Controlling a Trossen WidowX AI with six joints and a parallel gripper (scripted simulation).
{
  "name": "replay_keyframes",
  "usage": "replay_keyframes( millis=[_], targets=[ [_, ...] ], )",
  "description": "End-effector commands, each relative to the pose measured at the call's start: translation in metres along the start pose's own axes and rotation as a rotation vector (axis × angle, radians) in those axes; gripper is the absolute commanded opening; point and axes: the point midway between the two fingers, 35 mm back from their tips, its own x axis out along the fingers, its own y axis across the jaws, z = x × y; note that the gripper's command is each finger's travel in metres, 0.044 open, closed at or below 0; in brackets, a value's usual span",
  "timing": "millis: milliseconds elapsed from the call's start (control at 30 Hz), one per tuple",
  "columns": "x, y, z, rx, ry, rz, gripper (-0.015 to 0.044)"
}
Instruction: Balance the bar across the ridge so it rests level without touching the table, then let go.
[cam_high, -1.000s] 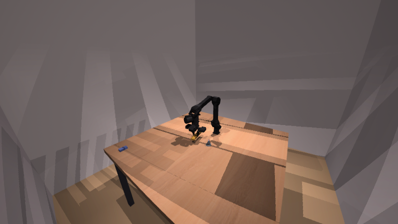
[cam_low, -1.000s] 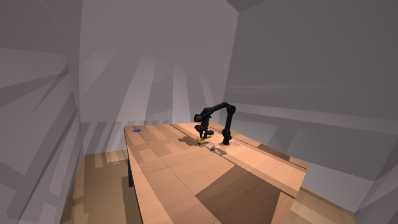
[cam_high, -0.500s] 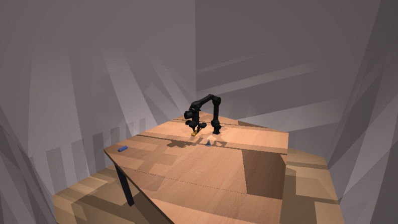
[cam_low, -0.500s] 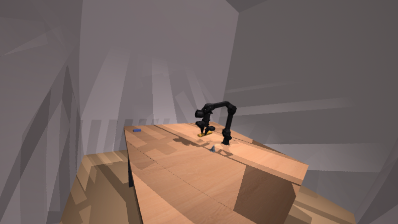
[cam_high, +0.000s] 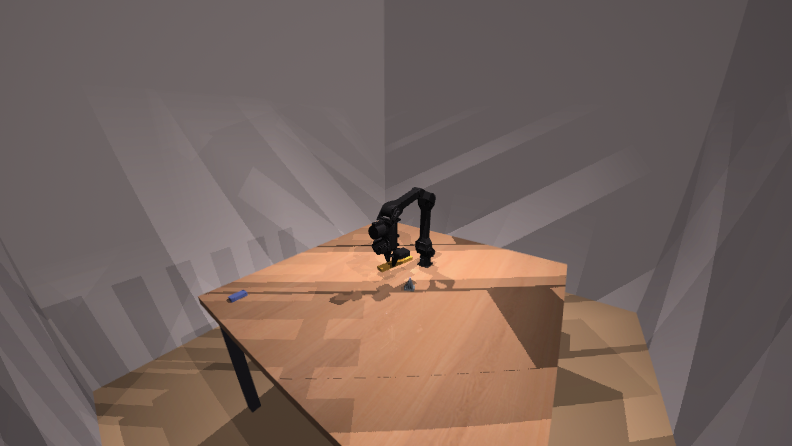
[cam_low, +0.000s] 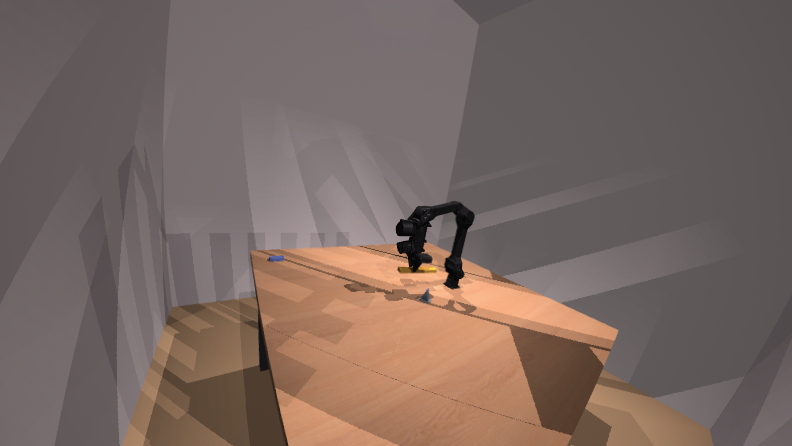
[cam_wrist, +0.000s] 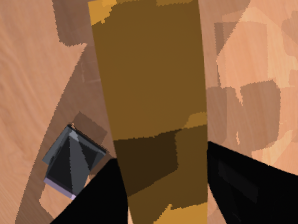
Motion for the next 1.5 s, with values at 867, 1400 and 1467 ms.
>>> replay_keyframes(
  millis=[867, 1400, 1467],
  targets=[
    [0.007, 0.057, -0.025, 0.847, 0.005, -0.001, 0.0],
    [0.032, 0.054, -0.029, 0.862, 0.005, -0.001, 0.0],
    [0.035, 0.053, -0.029, 0.864, 0.005, -0.001, 0.0]
  ],
)
